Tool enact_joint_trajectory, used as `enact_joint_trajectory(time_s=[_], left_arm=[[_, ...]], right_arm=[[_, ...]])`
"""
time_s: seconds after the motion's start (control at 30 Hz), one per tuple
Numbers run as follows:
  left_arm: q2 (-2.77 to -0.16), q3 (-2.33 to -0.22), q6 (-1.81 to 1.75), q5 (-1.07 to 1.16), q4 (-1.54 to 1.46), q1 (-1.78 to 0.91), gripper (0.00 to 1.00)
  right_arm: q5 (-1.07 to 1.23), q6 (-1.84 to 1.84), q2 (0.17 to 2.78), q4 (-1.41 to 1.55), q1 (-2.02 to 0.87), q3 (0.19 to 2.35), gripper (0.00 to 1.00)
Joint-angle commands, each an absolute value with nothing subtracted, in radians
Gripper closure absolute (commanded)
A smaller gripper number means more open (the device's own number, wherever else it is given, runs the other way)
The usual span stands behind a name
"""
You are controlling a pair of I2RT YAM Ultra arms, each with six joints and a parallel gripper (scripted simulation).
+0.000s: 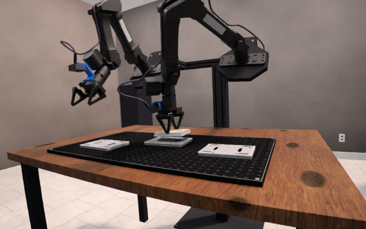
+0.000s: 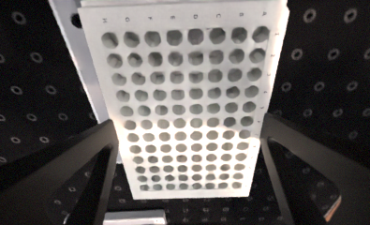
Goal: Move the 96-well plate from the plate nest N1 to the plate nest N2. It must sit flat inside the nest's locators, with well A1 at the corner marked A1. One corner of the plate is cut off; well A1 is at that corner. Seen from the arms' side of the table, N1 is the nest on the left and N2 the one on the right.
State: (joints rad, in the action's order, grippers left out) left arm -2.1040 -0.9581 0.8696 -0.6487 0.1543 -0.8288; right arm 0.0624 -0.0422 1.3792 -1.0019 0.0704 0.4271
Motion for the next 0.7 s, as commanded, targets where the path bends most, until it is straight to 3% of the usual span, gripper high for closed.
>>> enact_joint_trajectory(time_s=[0.0, 0.67], left_arm=[[-2.109, -0.980, 0.884, -0.615, 0.206, -0.834, 0.22], [-2.233, -1.064, 0.938, -0.580, 0.287, -0.776, 0.22]], right_arm=[[0.058, -0.038, 1.389, -1.022, 0.081, 0.412, 0.00], [0.058, -0.038, 1.389, -1.022, 0.081, 0.412, 0.00]])
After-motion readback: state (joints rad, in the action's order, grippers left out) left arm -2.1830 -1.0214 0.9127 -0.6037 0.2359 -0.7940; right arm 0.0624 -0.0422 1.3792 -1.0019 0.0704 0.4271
